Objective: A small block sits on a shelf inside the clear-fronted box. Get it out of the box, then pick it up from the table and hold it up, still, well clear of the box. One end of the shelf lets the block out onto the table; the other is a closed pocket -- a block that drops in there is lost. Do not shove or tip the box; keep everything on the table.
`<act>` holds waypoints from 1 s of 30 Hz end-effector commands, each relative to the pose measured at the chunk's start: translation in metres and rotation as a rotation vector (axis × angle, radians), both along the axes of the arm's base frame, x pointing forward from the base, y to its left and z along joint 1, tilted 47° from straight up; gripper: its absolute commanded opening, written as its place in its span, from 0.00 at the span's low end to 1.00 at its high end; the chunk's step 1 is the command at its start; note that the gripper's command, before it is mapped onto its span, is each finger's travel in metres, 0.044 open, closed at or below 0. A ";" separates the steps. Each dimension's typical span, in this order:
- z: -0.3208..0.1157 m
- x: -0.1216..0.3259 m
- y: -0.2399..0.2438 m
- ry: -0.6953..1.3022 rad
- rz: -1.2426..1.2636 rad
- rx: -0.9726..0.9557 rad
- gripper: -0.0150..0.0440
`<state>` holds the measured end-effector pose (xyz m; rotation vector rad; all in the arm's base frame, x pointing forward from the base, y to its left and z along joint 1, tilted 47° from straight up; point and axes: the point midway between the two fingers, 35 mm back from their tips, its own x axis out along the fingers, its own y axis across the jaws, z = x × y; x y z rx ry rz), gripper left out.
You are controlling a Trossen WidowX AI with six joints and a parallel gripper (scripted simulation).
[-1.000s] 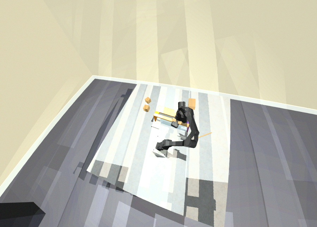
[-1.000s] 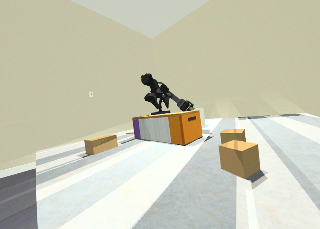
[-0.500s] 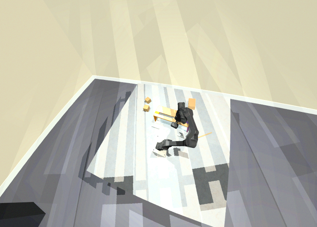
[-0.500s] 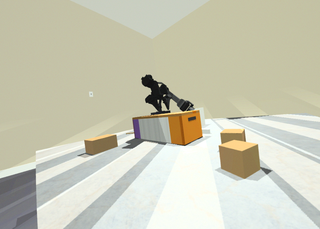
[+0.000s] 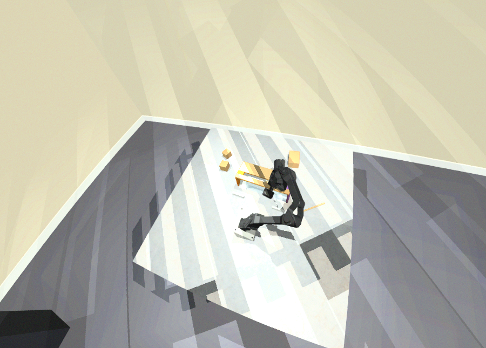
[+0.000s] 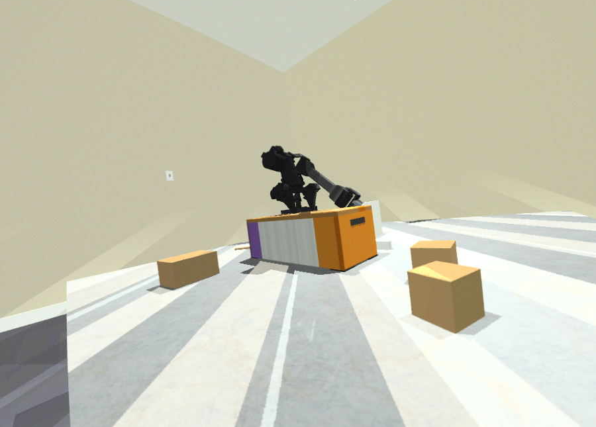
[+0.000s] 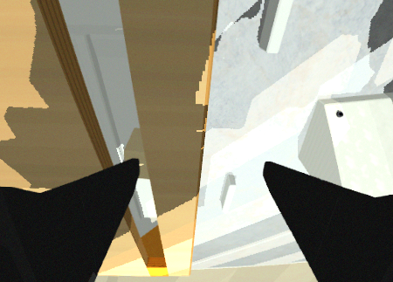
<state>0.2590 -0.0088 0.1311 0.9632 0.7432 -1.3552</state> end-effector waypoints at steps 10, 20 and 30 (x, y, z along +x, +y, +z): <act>-0.013 0.000 -0.020 0.004 0.002 -0.008 0.93; -0.022 -0.001 -0.034 0.004 0.002 -0.011 0.93; -0.027 0.002 -0.026 0.000 0.000 -0.005 0.93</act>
